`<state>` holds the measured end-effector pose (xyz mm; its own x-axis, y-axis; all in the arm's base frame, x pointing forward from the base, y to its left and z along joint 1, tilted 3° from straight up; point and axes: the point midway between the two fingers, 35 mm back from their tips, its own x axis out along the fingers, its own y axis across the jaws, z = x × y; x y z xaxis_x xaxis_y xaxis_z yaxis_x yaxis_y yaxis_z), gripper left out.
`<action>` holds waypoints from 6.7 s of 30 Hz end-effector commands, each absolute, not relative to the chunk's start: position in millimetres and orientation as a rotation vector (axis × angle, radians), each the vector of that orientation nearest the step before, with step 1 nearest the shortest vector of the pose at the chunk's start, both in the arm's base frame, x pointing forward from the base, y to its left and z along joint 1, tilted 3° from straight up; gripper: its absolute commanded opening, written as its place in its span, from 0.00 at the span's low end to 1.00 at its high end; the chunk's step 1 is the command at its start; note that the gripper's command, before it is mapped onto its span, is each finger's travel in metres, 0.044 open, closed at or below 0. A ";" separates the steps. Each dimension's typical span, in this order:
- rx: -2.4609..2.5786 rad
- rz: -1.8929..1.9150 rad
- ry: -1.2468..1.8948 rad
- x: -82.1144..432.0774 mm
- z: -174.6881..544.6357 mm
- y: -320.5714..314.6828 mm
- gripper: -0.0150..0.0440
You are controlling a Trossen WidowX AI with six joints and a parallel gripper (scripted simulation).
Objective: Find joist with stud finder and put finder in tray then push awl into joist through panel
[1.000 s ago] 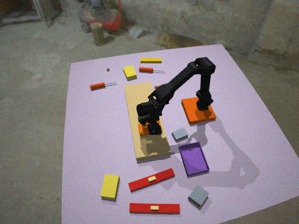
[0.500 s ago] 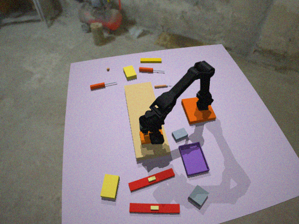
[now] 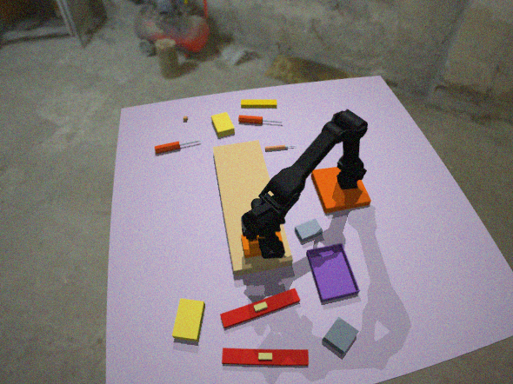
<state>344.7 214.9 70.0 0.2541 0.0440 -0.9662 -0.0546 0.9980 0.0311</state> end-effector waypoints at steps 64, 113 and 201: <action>-0.004 0.081 1.309 348.7 68.1 161.5 0.25; -0.018 0.069 1.308 360.1 61.7 -10.5 0.25; -0.030 0.064 1.309 375.4 123.2 -181.7 0.25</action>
<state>373.0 -179.1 99.1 0.2393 0.0444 -0.9699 -0.0639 0.9975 0.0299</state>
